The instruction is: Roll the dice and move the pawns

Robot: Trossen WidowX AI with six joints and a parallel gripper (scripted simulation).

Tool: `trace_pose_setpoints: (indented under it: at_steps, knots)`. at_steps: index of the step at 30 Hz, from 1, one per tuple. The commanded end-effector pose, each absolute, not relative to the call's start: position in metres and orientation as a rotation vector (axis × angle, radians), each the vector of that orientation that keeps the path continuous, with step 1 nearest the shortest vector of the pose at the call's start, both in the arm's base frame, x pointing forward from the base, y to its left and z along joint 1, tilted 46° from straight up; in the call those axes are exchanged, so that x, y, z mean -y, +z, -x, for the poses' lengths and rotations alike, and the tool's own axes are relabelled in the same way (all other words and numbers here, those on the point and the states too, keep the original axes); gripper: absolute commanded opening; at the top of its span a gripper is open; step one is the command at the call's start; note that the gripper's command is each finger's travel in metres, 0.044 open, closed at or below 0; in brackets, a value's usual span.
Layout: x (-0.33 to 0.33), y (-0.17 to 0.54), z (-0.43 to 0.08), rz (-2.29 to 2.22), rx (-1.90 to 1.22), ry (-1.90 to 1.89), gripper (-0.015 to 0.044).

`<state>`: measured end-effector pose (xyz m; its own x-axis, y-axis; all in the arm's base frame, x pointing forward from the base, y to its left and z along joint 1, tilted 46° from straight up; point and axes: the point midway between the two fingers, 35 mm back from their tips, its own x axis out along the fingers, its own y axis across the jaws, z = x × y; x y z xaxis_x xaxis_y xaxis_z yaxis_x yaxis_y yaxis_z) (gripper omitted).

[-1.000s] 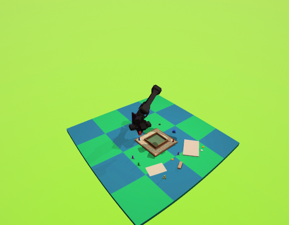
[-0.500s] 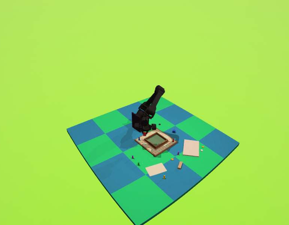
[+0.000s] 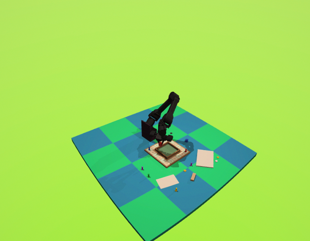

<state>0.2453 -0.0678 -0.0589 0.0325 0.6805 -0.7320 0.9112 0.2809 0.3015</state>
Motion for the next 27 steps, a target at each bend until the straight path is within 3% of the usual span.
trace_pose_setpoints:
  at_steps: [1, 19, 27]
  knots:
    - [0.059, -0.051, -0.253, -1.537, -1.702, -0.425, 0.0000]
    - [0.013, -0.027, -0.272, -1.854, -1.712, -0.803, 0.0000]
    - [0.009, -0.032, -0.268, -1.749, -1.694, -0.913, 0.0000]
